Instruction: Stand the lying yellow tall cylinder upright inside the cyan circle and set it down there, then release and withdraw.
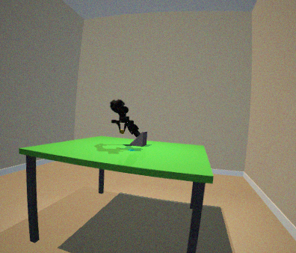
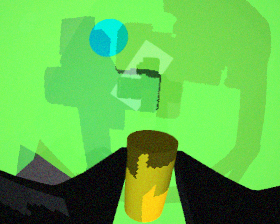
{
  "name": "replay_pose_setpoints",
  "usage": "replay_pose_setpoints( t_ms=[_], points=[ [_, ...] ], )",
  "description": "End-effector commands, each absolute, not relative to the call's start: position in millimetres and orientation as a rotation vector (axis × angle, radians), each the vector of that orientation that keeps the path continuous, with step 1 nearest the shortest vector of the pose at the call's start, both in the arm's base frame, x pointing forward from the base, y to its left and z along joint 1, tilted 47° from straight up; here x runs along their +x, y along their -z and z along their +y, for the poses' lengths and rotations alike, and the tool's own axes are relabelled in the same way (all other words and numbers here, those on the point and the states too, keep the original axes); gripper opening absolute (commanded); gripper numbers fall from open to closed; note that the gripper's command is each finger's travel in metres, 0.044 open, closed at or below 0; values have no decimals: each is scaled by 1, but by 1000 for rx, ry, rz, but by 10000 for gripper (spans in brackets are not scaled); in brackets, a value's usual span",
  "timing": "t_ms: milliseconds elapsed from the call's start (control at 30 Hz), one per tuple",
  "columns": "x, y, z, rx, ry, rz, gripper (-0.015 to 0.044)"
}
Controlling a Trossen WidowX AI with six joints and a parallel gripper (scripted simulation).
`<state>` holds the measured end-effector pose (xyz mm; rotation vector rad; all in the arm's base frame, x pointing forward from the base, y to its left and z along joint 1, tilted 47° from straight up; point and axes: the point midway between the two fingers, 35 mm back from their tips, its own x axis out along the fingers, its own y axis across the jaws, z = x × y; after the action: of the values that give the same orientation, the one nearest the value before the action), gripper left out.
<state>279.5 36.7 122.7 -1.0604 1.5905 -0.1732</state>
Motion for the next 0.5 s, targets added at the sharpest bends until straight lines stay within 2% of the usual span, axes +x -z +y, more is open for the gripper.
replay_pose_setpoints(
  t_ms=[0,467],
  points=[
    [287,-117,46,-1113,117,1605,105],
    [305,-96,73,-1282,-46,1641,105]
  ],
)
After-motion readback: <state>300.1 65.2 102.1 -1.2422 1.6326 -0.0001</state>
